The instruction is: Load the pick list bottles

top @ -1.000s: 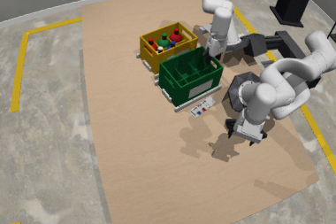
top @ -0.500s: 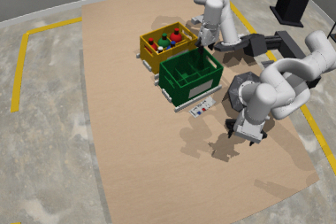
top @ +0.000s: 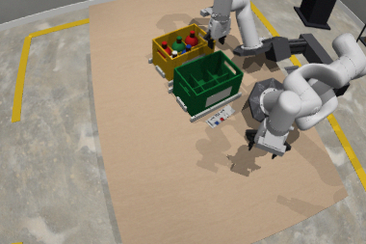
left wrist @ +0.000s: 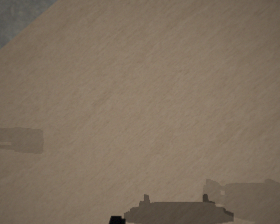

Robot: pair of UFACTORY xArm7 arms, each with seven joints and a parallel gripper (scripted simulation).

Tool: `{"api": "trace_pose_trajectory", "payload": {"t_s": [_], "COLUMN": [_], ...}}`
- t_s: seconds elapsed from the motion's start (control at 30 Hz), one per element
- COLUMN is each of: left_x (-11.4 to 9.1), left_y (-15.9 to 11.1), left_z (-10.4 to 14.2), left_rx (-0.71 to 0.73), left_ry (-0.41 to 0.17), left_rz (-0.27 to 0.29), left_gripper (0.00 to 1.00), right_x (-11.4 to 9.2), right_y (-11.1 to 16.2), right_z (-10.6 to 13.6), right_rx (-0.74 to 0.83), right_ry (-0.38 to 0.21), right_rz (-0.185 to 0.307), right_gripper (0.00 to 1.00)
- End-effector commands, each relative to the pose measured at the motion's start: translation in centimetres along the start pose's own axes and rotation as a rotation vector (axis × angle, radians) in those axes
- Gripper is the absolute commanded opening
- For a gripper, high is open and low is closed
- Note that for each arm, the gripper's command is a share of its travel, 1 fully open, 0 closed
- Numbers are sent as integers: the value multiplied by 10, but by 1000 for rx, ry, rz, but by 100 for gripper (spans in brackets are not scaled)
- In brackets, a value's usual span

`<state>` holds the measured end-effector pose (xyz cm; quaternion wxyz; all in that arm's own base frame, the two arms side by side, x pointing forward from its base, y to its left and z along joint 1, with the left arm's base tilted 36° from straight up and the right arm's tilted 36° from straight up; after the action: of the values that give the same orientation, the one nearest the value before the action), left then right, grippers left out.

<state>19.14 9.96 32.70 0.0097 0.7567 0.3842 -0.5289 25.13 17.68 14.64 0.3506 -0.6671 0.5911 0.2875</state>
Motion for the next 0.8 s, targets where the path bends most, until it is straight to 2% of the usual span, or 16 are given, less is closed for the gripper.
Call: {"api": "trace_pose_trajectory", "payload": {"t_s": [0.0,0.13,0.2,0.7,0.77], "left_x": [-1,-1,-1,-1,-1], "left_y": [0,0,0,0,0], "left_z": [-1,-1,-1,-1,-1], "left_rx": [-1,-1,-1,-1,-1], "left_ry": [3,3,3,3,3], "left_rz": [1,1,1,1,1], "left_gripper": [100,100,100,100,100], "right_x": [-9,-13,-13,-28,-28], "right_y": [0,-3,-3,-13,-13], "right_z": [-25,-45,-45,-118,-118], "right_rx": [-2,-2,-2,-2,-2], "right_ry": [-21,-21,-21,-20,-20], "right_rz": [-14,-14,-14,-14,-14], "right_gripper": [65,65,65,65,65]}}
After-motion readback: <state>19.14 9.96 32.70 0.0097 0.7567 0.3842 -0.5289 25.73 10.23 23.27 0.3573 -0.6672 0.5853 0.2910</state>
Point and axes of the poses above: on each arm, the point where the finger pads meet when closed, its own x axis out along the fingers, its own y axis across the jaws, z = x × y, the point moved 4 cm from there along -x, back along the fingers, and after that the axes turned 14 degrees about x, right-handed, at the moved point
